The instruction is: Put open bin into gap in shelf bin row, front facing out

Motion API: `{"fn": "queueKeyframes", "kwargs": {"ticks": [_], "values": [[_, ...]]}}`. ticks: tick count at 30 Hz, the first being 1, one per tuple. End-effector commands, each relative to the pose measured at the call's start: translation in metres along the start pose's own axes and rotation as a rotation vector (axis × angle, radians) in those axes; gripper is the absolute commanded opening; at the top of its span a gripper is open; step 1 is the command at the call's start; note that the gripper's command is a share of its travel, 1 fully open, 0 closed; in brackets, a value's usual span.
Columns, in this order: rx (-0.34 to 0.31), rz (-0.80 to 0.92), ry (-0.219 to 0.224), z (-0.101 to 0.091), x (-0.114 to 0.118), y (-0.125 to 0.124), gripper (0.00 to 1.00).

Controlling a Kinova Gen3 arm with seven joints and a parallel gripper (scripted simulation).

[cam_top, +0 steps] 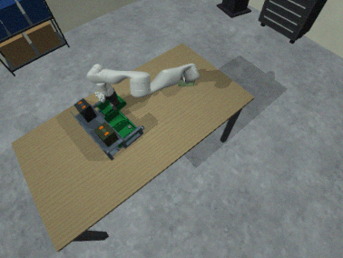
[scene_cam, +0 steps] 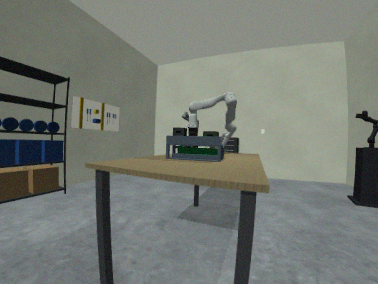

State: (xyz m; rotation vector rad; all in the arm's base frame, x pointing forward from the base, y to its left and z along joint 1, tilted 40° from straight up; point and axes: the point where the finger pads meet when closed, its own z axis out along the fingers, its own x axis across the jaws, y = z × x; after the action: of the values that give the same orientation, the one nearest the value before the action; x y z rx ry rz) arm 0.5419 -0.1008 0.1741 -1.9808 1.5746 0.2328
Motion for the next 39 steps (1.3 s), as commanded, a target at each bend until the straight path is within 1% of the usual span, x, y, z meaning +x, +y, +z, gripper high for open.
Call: {"fn": "queueKeyframes", "kwargs": {"ticks": [1, 39], "values": [[0.006, 0.005, 0.001, 0.0, 0.0, -0.004, 0.0], [0.022, 0.005, 0.0, -0.001, 0.0, -0.02, 0.0]]}}
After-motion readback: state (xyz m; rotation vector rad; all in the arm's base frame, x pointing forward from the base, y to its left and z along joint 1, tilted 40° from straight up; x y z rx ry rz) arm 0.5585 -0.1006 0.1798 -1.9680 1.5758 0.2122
